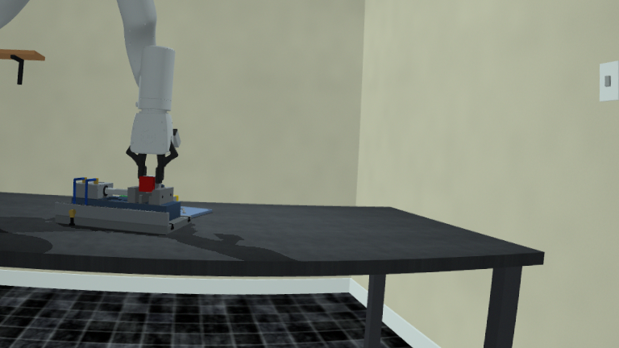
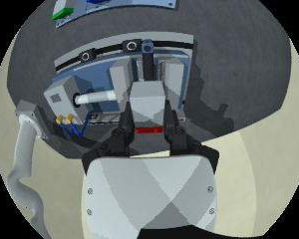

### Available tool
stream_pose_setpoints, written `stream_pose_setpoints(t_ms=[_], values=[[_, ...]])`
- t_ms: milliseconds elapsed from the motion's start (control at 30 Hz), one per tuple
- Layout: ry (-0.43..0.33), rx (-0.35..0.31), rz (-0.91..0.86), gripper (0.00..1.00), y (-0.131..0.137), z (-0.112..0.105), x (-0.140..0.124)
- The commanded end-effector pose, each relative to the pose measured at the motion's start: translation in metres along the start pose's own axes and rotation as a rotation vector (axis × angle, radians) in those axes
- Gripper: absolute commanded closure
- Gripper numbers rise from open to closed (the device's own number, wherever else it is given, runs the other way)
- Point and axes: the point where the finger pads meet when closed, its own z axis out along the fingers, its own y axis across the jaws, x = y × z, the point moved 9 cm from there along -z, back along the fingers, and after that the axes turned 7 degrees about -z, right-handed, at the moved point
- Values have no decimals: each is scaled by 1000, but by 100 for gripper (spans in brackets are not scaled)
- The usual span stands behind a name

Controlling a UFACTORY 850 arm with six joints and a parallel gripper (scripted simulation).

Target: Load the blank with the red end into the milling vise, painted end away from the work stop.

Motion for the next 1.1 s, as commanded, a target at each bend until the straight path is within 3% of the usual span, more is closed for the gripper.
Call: stream_pose_setpoints(t_ms=[0,1067], values=[[0,-2,0,100,1,0,0],[0,-2,0,100,1,3,0]])
